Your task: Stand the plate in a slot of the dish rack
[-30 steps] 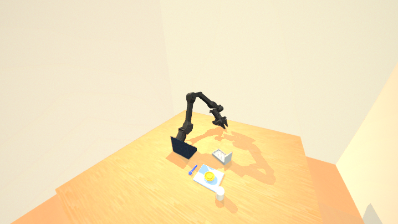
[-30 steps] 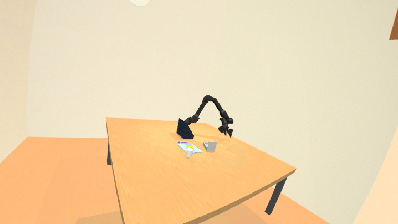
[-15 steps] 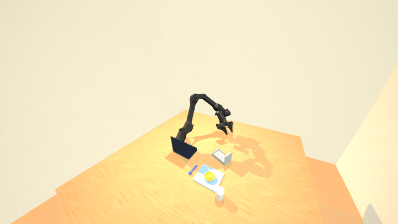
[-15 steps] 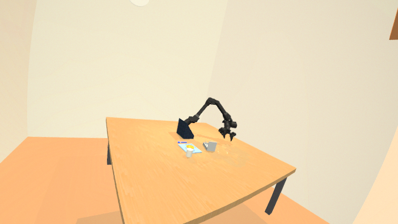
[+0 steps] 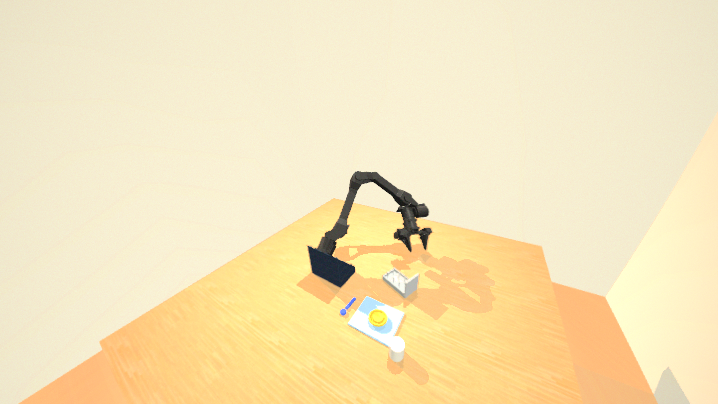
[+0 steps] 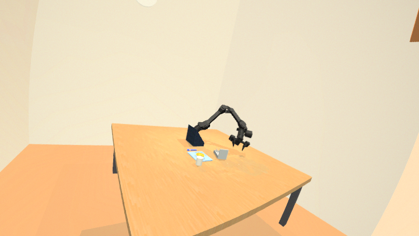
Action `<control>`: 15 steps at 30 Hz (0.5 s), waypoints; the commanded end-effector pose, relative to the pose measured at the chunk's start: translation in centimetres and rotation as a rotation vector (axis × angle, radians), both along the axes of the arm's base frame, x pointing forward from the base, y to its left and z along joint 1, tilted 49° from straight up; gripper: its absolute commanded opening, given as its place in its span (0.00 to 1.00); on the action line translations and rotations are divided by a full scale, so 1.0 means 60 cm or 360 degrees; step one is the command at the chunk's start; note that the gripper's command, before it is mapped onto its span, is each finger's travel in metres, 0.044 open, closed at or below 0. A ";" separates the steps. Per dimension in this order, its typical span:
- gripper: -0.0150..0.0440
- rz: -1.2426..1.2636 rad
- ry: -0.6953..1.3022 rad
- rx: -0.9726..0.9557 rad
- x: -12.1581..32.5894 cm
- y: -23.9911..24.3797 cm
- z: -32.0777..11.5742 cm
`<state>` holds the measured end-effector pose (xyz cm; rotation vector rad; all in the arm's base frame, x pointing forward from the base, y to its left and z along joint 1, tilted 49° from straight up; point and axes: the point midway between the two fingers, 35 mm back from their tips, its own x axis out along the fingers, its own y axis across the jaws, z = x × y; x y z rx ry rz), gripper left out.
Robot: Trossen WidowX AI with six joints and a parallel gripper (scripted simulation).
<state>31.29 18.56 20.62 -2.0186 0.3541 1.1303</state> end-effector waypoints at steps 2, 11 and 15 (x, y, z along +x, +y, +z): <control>0.93 -0.0144 0.0150 0.0026 0.020 -0.030 -0.033; 0.93 -0.0472 0.0336 0.0154 0.053 -0.086 -0.073; 0.93 -0.0607 0.0446 0.0197 0.063 -0.113 -0.092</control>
